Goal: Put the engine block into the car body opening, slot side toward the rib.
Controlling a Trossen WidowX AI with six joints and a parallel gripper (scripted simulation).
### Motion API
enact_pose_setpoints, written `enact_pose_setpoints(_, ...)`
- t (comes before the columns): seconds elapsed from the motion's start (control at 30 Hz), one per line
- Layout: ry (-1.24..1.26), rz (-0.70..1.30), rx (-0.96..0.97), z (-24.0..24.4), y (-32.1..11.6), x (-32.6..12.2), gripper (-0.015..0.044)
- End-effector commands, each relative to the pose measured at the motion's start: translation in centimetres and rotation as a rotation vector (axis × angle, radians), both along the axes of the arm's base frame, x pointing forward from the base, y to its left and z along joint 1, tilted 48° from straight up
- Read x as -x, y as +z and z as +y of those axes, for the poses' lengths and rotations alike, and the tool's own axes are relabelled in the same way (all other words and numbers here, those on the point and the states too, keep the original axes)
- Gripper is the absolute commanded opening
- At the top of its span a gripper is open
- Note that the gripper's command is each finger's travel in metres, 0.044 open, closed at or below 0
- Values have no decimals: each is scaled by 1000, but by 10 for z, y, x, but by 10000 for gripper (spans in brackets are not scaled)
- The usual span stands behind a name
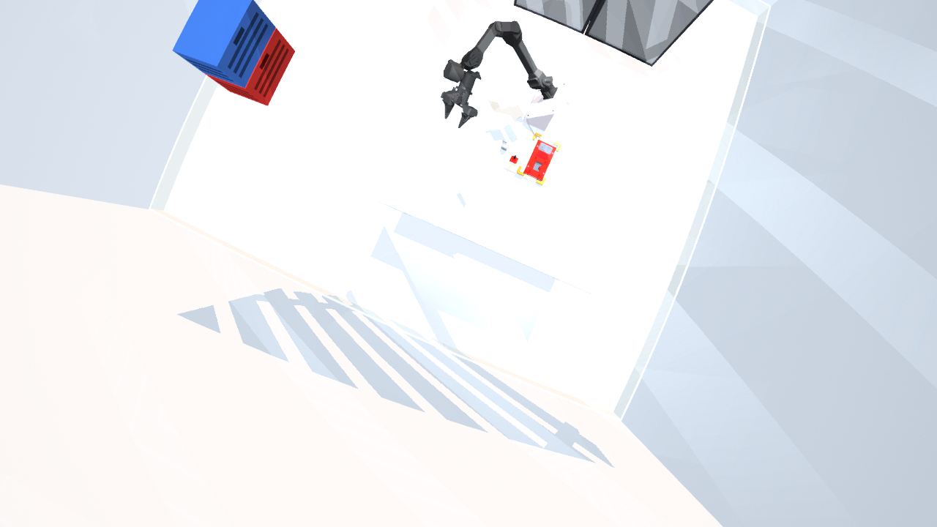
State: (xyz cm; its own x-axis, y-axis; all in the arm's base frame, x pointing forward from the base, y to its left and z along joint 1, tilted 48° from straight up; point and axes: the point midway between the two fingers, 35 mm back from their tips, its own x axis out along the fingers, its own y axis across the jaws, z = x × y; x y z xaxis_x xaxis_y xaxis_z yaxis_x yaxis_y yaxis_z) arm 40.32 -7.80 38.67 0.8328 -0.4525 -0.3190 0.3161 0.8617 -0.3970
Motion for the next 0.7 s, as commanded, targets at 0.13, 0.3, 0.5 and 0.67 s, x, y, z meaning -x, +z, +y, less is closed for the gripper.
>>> enact_pose_setpoints(0.13, 50, 255, 112, 12, -59, -5, 440)
enact_pose_setpoints(0.3, 78, 360, 164, 17, -81, -4, 440)
enact_pose_setpoints(0.5, 126, 523, 250, 24, -112, 1, 440)
enact_pose_setpoints(0.67, 173, 658, 324, 30, -136, 7, 440)
